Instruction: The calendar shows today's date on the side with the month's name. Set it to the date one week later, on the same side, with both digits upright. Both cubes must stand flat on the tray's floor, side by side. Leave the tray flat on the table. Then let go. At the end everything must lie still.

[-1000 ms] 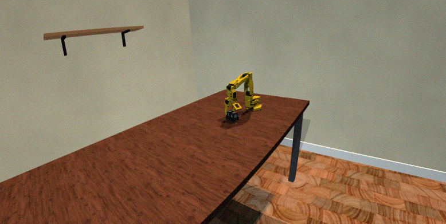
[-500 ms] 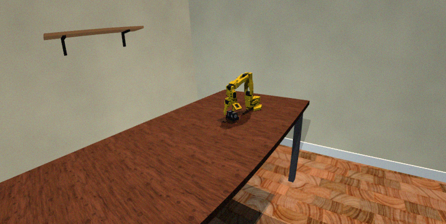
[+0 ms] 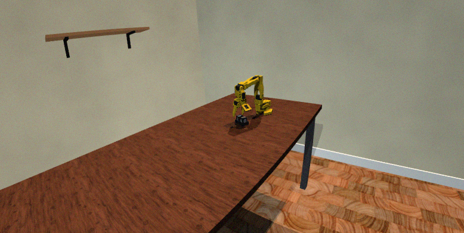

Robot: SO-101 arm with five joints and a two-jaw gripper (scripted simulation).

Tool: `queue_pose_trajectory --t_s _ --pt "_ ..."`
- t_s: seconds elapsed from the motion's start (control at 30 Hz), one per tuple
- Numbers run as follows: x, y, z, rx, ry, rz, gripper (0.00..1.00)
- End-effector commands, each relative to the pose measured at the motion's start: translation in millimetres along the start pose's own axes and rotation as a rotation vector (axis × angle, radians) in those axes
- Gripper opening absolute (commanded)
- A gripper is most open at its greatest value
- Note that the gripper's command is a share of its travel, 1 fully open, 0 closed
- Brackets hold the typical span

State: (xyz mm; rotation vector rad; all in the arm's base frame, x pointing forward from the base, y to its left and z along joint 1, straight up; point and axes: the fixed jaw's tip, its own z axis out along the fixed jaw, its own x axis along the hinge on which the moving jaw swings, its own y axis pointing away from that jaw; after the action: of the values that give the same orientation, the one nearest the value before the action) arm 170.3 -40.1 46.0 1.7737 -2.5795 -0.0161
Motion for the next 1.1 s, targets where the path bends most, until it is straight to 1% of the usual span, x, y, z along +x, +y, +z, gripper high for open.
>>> queue_pose_trajectory --t_s 0.0,0.17,0.3,1.07 --pt "-0.9 -5.9 -20.3 0.051 -0.008 -0.004 0.36" --pt "-0.5 -3.3 -35.7 0.051 -0.008 -0.004 0.36" --pt "-0.3 -1.8 -41.9 0.051 -0.008 -0.004 0.36" --pt "-0.2 -1.5 -43.1 0.051 -0.008 -0.004 0.36"
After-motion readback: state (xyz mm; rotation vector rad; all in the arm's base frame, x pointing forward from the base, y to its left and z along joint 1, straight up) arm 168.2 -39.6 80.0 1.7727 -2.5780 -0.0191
